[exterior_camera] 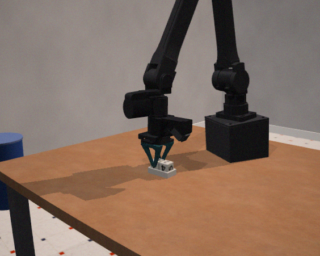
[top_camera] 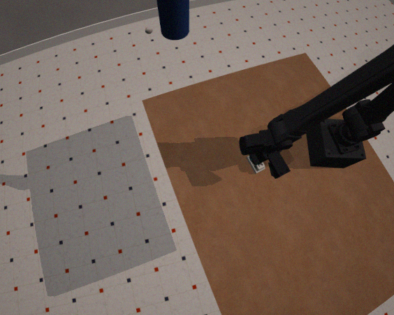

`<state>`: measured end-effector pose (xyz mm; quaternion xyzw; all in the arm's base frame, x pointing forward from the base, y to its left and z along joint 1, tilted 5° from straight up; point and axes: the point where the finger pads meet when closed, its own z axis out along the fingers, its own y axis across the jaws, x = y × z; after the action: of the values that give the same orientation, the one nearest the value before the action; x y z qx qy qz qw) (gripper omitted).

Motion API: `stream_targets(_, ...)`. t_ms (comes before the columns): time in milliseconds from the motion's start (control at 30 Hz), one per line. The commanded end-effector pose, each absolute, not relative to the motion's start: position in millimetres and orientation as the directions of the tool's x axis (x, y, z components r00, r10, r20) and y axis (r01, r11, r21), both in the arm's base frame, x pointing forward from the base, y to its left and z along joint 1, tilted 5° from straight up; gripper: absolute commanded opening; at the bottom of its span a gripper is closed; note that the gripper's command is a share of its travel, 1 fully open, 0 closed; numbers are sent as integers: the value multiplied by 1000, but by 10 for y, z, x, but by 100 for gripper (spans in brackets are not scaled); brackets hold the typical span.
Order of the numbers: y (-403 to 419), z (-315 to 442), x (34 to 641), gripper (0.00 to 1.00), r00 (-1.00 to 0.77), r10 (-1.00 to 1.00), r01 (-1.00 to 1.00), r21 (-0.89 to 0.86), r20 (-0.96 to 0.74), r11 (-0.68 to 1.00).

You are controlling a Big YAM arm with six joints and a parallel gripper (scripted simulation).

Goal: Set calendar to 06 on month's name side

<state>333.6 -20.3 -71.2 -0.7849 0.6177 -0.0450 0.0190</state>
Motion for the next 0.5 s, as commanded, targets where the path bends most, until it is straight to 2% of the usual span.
stream_targets(0,-248,-729,3348,26,233,-972,-969,-77,41,-235)
stream_targets(467,-252,-581,3417,26,231,-972,-966,-107,51,-236)
